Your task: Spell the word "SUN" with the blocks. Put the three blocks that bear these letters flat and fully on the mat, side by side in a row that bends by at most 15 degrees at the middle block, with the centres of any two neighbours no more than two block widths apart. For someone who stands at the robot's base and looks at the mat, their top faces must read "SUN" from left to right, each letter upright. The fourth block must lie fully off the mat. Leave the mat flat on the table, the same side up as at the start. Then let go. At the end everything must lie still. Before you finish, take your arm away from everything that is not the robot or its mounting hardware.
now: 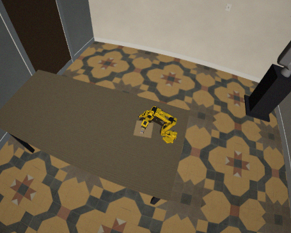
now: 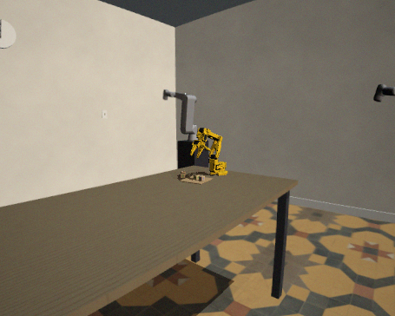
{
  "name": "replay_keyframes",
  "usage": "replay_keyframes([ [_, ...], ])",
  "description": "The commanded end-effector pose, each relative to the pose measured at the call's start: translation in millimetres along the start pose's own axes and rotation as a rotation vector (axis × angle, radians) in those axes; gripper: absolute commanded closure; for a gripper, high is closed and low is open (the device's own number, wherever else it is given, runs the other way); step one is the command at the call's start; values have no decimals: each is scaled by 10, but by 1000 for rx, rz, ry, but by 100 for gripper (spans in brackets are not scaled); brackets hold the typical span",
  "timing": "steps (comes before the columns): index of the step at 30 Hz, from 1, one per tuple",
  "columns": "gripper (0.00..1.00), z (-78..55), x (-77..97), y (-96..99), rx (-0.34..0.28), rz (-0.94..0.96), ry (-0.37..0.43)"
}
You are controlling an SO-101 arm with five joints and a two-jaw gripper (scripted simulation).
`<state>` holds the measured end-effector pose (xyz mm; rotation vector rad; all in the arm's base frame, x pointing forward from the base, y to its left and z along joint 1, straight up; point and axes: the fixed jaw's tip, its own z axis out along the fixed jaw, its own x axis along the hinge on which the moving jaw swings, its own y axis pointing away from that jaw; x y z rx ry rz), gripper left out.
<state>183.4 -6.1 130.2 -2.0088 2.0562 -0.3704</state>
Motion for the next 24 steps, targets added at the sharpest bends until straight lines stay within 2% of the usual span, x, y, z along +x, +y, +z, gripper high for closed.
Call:
replay_keyframes([
  [1, 68, -240, 6, -82, 160, 1, 1],
  [4, 68, -308, 6, -89, 203, 1, 2],
  [7, 68, -334, 6, -90, 219, 1, 2],
  [17, 68, -335, 15, -93, 221, -6, 5],
  [24, 68, -328, 88, -114, 219, -54, 30],
])
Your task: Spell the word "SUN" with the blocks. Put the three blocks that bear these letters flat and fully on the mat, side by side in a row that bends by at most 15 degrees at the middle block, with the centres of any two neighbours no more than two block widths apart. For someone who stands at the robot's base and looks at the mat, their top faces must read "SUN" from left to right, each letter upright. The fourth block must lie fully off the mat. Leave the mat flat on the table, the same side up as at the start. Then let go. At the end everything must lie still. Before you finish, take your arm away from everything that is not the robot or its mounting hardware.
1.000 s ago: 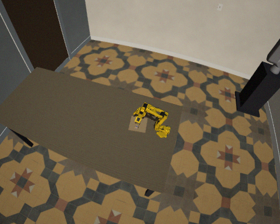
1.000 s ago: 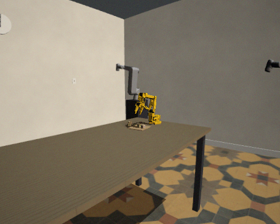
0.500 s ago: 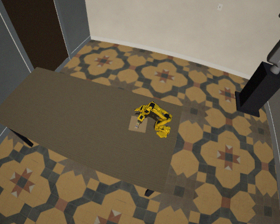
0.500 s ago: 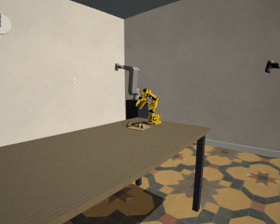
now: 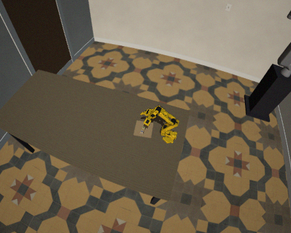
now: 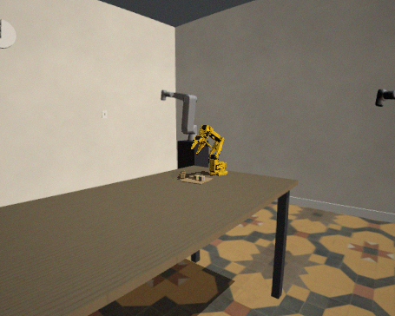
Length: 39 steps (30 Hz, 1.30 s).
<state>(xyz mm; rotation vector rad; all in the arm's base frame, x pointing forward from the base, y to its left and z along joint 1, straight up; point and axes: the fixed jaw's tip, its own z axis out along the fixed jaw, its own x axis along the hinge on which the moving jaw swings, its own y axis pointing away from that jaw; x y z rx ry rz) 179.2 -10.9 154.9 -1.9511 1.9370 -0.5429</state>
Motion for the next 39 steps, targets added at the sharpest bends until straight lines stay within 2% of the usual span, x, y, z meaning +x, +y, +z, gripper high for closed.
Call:
replay_keyframes([
  [1, 68, -67, 60, -81, 57, -34, 18],
  [7, 68, -55, 151, -98, 52, -95, 43],
  [19, 68, -25, 572, -127, 7, -362, 147],
  [21, 68, -25, 572, -127, 7, -362, 147],
  [32, 68, -30, 984, -87, -74, -608, 226],
  [39, 68, -38, 1114, -60, -106, -685, 245],
])
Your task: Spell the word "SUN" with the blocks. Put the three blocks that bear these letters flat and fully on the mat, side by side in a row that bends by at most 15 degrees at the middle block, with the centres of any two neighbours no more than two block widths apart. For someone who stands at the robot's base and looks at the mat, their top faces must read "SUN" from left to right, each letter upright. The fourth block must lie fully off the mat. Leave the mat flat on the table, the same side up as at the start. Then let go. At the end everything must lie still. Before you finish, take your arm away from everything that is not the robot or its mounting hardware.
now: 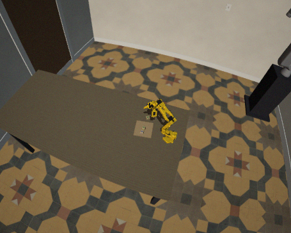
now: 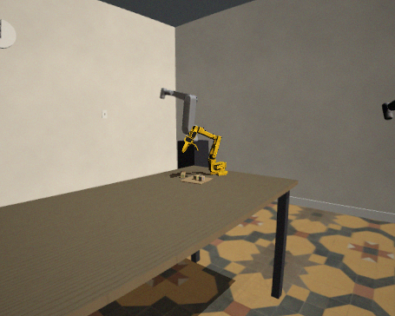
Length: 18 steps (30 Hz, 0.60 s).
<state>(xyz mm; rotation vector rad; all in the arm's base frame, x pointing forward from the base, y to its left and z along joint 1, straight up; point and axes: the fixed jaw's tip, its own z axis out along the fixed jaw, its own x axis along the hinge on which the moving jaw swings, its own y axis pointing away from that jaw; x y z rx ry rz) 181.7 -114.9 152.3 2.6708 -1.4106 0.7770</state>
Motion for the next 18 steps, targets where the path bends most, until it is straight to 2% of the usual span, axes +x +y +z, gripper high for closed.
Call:
replay_keyframes([
  [1, 68, -85, 125, 27, 12, -43, 70],
  [18, 68, -69, 184, 104, -11, -100, 77],
])
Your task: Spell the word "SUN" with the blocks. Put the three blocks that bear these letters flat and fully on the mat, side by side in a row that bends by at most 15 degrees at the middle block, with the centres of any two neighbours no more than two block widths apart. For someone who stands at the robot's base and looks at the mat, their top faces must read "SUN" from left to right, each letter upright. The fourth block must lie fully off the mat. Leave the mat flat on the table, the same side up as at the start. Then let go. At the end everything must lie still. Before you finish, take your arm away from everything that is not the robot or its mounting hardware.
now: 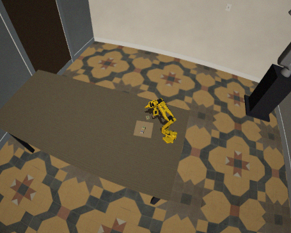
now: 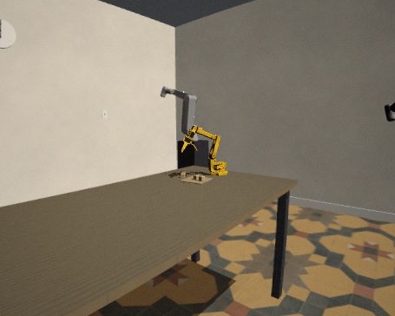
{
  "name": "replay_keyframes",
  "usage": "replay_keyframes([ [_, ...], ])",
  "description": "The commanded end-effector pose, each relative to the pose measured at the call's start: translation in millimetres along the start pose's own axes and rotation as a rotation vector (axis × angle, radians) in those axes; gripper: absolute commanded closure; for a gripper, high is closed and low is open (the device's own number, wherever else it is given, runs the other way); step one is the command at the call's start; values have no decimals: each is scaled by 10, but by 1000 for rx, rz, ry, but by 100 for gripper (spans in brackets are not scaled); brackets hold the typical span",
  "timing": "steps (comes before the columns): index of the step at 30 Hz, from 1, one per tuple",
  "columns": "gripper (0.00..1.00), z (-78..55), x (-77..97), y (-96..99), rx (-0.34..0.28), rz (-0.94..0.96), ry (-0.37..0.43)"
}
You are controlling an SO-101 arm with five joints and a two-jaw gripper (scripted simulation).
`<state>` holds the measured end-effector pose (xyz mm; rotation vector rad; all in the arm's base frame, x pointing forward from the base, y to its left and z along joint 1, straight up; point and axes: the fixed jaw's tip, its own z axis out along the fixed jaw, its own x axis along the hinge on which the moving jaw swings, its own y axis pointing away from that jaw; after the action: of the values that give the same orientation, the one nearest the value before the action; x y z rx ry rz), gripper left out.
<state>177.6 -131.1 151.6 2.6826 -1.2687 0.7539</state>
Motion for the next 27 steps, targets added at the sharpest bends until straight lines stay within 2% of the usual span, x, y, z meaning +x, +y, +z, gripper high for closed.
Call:
replay_keyframes([
  [1, 68, -92, 83, -14, 17, -1, 63],
  [7, 68, 54, 37, 0, -4, -1, -11],
  [13, 68, 356, -99, 39, -51, -1, -173],
  [15, 68, 356, -99, 39, -51, -1, -173],
  [21, 68, 630, -281, 91, -97, -1, -335],
  [27, 68, 744, -379, 120, -118, -1, -409],
])
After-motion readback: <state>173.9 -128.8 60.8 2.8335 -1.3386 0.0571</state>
